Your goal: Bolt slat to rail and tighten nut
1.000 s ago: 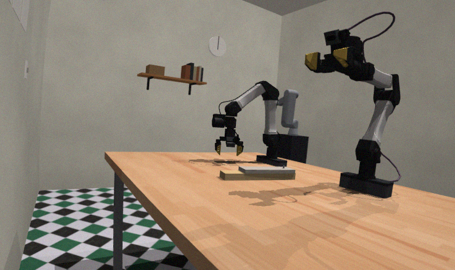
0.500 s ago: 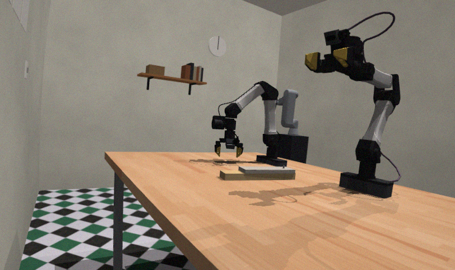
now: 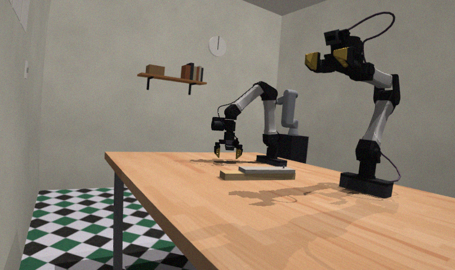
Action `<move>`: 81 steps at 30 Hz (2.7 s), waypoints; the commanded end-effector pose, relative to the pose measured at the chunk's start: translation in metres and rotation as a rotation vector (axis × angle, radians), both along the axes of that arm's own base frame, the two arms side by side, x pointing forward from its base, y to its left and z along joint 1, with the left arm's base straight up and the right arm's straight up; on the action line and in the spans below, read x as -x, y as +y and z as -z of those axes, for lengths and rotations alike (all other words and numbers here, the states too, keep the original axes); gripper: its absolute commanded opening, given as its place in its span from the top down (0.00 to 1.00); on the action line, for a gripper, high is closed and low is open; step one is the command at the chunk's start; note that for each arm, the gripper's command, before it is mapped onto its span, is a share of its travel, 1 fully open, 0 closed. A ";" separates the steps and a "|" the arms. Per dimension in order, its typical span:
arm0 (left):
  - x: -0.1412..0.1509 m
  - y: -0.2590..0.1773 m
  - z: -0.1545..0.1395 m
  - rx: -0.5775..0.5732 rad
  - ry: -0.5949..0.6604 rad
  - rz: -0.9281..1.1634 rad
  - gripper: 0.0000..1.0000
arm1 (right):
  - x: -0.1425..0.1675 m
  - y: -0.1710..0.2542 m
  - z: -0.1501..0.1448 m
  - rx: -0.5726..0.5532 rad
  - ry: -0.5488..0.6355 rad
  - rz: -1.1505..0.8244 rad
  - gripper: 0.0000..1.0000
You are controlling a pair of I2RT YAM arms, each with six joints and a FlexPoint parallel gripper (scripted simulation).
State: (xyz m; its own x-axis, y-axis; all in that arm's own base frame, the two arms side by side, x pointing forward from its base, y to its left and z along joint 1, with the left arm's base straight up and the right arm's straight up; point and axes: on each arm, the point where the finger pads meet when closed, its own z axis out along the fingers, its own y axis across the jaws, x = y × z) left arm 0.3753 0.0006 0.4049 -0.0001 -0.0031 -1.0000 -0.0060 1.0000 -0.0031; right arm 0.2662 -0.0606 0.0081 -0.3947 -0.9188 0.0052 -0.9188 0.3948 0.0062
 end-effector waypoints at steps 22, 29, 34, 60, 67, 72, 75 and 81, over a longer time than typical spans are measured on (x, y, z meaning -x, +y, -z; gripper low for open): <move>0.001 -0.001 -0.001 -0.003 -0.009 0.006 0.00 | -0.003 -0.001 0.019 -0.008 -0.009 -0.003 0.00; 0.001 -0.001 -0.001 -0.003 -0.009 0.006 0.00 | -0.002 -0.001 0.024 -0.008 -0.009 -0.003 0.00; 0.001 -0.001 -0.001 -0.003 -0.009 0.006 0.00 | -0.002 -0.001 0.026 -0.008 -0.008 -0.003 0.00; 0.001 -0.001 -0.001 -0.003 -0.009 0.006 0.00 | -0.003 0.000 0.017 0.001 -0.014 -0.004 0.86; 0.001 -0.001 -0.001 -0.003 -0.009 0.006 0.00 | -0.003 0.000 0.017 0.001 -0.014 -0.004 0.86; 0.001 -0.001 -0.001 -0.003 -0.009 0.006 0.00 | -0.003 0.000 0.017 0.001 -0.014 -0.004 0.86; 0.001 -0.001 -0.001 -0.003 -0.009 0.006 0.00 | -0.003 0.000 0.017 0.001 -0.014 -0.004 0.86; 0.001 -0.001 -0.001 -0.003 -0.009 0.006 0.00 | -0.004 0.000 0.012 0.001 -0.015 -0.004 0.86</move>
State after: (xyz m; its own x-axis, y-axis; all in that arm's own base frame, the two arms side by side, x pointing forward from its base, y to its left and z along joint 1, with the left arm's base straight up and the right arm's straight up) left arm 0.3753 0.0006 0.4049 -0.0001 -0.0031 -1.0000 -0.0060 1.0000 -0.0031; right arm 0.2652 -0.0604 -0.0121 -0.3943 -0.9190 0.0055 -0.9189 0.3943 0.0077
